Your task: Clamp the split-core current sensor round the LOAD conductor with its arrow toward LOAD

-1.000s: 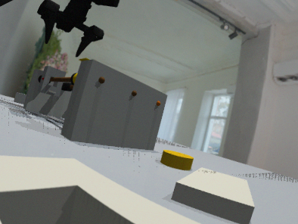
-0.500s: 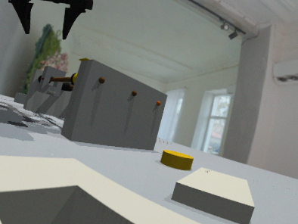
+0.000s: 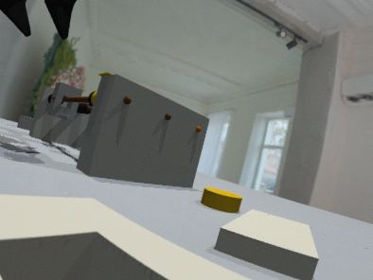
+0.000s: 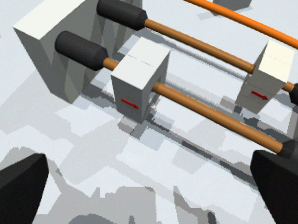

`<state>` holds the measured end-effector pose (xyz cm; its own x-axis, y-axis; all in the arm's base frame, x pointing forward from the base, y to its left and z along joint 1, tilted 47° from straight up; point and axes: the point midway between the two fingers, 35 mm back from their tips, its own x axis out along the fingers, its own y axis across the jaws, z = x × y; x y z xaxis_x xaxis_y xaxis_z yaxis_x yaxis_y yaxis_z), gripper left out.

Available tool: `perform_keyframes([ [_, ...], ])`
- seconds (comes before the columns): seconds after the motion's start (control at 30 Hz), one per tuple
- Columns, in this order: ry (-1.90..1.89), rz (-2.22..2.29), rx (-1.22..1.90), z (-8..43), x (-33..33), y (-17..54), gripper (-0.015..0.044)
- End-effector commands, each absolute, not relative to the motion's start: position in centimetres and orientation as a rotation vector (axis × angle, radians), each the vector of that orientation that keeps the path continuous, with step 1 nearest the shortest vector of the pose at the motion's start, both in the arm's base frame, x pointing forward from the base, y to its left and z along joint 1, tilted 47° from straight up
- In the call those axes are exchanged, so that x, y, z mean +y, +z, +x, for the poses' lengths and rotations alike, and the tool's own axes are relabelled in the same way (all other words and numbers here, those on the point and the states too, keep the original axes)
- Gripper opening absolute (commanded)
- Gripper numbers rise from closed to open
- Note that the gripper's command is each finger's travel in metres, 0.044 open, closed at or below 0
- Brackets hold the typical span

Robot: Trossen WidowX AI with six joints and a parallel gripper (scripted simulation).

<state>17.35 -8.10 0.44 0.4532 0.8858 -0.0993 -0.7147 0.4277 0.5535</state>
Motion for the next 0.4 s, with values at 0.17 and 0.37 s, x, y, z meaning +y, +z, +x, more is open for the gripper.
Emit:
perform_keyframes([
  [0.17, 1.035, 0.465, 0.410, 17.3, -8.2, 0.5, 0.0440],
  [0.37, 1.103, 0.386, 0.438, 17.9, -7.7, 0.6, 0.0440],
])
